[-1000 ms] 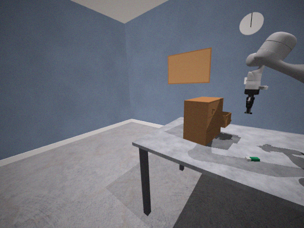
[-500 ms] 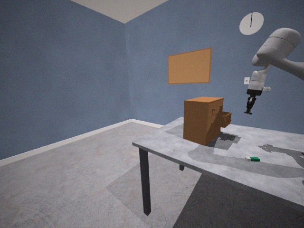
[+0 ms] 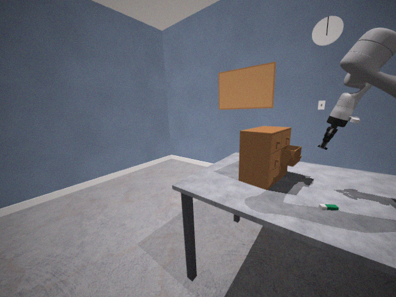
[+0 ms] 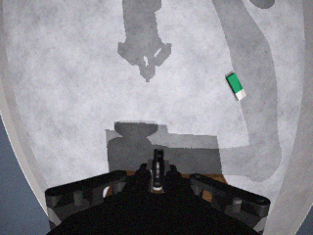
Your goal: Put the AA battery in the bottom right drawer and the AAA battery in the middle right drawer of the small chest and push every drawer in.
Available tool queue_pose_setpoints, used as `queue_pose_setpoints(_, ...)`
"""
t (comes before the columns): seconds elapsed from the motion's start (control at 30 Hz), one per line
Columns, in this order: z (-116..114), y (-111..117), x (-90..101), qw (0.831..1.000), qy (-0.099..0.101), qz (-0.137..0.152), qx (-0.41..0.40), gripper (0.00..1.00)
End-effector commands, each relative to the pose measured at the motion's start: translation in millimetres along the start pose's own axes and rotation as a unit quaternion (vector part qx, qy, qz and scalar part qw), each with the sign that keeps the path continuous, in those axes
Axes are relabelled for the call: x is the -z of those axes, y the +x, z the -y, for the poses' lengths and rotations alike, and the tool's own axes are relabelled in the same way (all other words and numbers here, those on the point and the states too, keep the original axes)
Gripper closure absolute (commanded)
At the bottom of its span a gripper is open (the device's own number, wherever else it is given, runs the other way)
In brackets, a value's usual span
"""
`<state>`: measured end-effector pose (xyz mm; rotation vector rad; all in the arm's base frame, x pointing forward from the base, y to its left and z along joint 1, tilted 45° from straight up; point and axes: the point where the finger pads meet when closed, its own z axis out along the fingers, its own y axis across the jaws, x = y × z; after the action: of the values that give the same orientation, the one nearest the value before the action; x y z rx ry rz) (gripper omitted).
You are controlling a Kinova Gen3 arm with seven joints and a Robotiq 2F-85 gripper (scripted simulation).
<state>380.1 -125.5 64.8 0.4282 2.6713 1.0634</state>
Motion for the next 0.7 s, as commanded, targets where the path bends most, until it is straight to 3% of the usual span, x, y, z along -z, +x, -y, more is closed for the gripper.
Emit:
queue_pose_setpoints(0.0,-1.1,3.2,2.4,1.000,-0.001,0.019,-0.006,0.95)
queue_pose_setpoints(0.3,-1.1,5.1,2.0,0.996,-0.001,0.086,-0.006,0.95)
queue_pose_setpoints(0.37,-1.1,5.1,2.0,0.996,-0.001,0.086,-0.006,0.95)
queue_pose_setpoints(0.67,-1.2,6.8,1.7,0.989,-0.001,0.145,-0.006,0.95)
